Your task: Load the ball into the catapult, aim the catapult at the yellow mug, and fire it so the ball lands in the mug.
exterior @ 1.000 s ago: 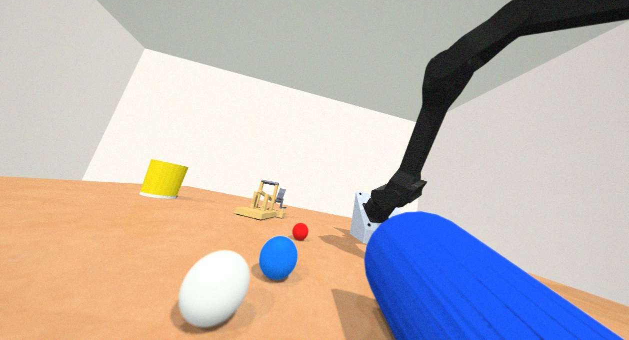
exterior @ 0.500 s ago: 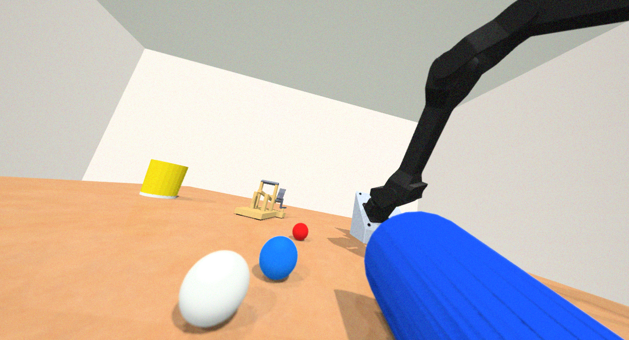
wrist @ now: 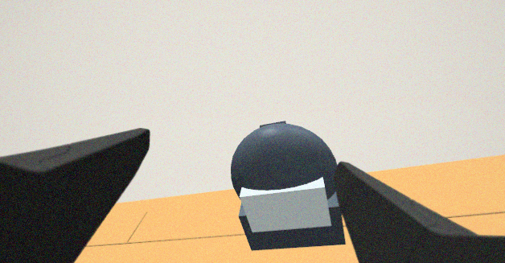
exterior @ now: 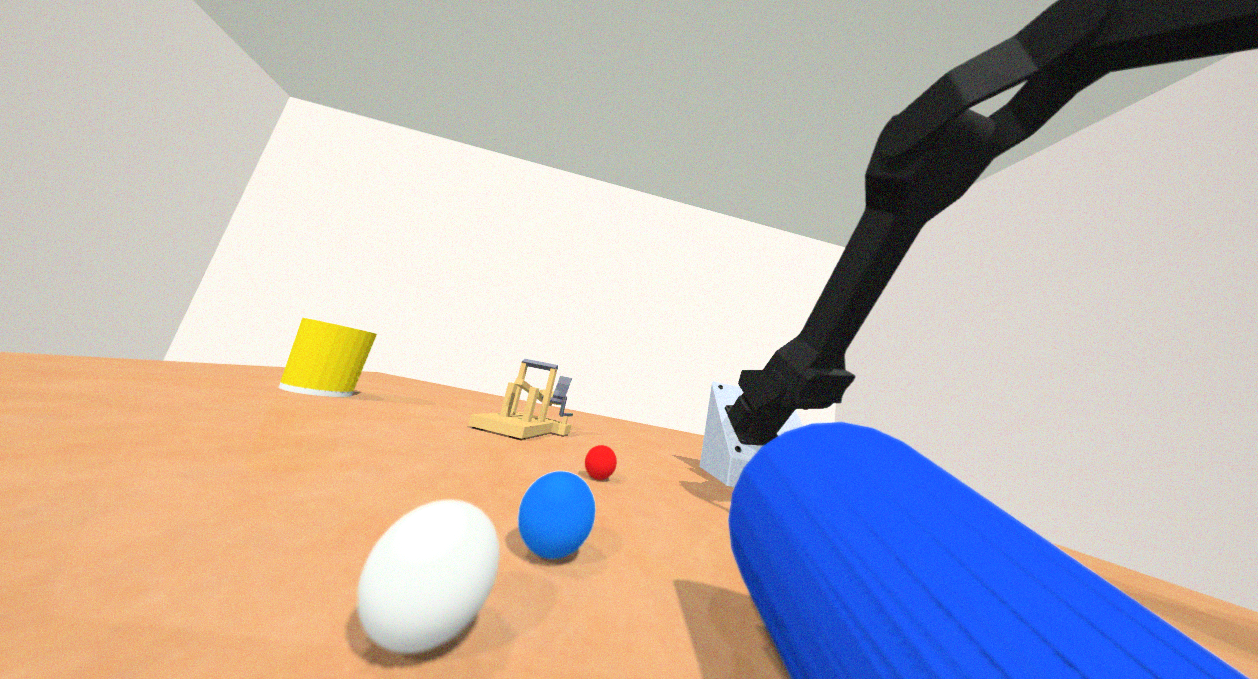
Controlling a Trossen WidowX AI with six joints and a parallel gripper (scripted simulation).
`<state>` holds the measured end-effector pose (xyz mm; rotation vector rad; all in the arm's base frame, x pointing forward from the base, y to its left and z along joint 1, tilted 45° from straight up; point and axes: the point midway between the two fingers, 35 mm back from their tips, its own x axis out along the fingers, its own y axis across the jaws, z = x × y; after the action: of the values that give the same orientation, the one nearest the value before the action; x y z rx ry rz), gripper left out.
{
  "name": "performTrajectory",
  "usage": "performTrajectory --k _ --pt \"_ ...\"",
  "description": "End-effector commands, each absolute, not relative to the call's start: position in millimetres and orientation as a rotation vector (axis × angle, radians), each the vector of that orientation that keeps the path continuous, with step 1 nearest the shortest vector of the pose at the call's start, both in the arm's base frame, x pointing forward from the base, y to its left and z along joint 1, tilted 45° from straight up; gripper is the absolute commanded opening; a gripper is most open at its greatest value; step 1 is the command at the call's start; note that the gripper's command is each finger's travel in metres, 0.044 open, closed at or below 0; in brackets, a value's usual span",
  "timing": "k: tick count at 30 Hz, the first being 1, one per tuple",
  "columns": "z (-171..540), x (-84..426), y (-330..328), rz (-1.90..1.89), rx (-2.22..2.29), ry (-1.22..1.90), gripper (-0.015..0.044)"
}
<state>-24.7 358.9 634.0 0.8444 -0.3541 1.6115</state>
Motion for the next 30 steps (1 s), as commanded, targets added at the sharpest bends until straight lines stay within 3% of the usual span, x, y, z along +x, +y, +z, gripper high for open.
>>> performTrajectory --k 1,18,30 --pt "620 -4 377 1.552 0.734 -0.38 0.044" --pt "550 128 421 1.261 0.248 -0.41 0.044" --pt "481 248 412 1.071 -0.116 -0.313 0.044"
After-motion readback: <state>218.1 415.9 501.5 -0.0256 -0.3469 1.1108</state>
